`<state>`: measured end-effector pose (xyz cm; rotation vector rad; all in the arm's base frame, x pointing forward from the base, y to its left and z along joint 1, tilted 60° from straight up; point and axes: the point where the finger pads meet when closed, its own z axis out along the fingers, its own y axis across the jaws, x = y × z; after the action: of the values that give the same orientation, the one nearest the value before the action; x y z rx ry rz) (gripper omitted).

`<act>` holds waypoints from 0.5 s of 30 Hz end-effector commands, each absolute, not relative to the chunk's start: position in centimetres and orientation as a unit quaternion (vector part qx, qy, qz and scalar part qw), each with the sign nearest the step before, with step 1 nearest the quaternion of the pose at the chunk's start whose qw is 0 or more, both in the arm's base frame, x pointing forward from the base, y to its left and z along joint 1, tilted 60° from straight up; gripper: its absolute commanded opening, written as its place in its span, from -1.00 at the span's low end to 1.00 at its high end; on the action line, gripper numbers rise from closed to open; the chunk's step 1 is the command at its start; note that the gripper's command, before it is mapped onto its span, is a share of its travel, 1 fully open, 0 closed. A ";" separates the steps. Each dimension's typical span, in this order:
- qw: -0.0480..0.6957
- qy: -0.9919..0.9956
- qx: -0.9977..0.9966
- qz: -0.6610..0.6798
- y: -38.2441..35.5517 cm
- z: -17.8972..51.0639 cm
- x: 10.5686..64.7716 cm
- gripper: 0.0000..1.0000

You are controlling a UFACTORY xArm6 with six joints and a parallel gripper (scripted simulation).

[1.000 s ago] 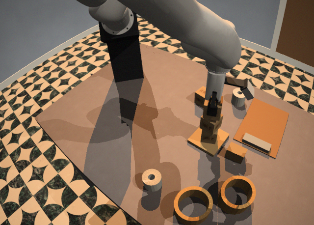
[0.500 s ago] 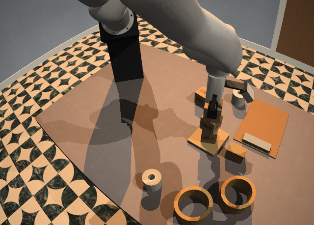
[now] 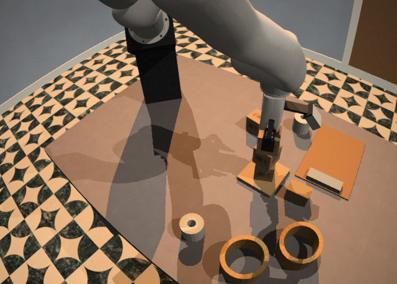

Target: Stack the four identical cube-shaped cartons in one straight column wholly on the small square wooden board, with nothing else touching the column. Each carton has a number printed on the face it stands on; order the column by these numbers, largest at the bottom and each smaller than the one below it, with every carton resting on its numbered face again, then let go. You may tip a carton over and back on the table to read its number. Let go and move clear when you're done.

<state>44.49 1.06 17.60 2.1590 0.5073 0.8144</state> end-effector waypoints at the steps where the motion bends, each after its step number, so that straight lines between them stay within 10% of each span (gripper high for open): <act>1: 0.379 0.199 0.845 0.320 1.1 17.7 44.5 1.00; 15: 0.379 0.199 0.845 0.320 1.1 17.7 44.5 1.00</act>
<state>44.49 1.06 17.60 2.1590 0.5072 0.8143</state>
